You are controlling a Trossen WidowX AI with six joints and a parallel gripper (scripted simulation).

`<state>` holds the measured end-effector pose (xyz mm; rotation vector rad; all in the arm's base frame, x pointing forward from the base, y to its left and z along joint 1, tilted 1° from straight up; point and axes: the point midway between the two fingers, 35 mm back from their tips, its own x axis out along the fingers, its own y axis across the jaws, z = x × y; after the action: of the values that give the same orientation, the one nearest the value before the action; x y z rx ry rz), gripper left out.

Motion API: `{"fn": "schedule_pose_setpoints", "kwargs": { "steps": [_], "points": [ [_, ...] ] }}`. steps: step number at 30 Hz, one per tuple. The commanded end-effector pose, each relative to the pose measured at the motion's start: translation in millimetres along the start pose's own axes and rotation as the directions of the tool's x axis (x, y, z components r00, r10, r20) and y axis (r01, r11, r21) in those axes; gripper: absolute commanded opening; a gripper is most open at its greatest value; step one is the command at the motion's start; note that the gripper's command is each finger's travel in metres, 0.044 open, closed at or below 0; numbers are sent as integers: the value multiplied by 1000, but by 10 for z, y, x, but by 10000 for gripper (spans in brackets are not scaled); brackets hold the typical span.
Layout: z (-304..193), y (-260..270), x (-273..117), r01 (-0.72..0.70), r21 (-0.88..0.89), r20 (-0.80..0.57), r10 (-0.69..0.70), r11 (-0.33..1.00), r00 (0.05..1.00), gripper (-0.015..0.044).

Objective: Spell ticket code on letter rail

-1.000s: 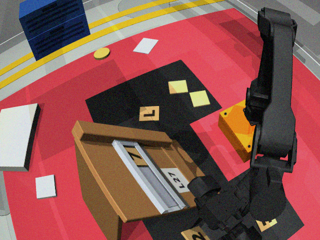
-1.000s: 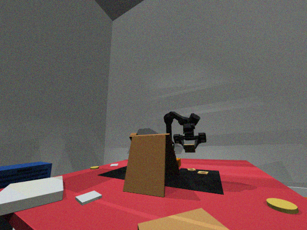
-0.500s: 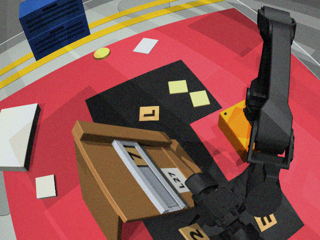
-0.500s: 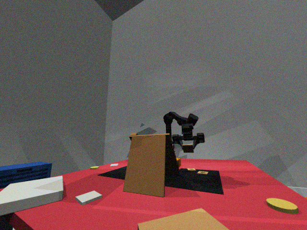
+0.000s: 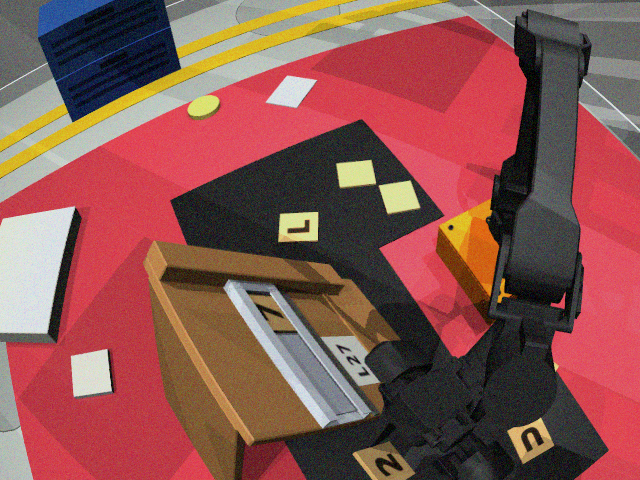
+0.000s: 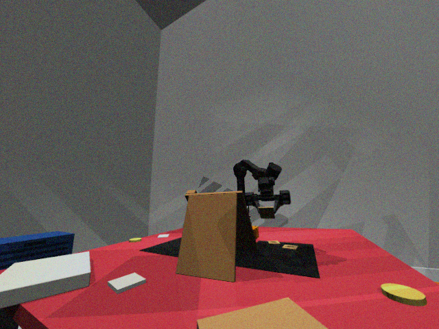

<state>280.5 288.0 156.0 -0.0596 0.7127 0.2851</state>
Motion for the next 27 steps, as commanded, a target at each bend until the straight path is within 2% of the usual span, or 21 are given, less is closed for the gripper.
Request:
{"fn": "schedule_pose_setpoints", "kwargs": {
  "steps": [1,27],
  "points": [
    [-16,-19,6,-2,-8,-5,2,1000,1000,0],
    [-13,-150,8,-1,-9,-4,1,1000,1000,0]
  ]
}}
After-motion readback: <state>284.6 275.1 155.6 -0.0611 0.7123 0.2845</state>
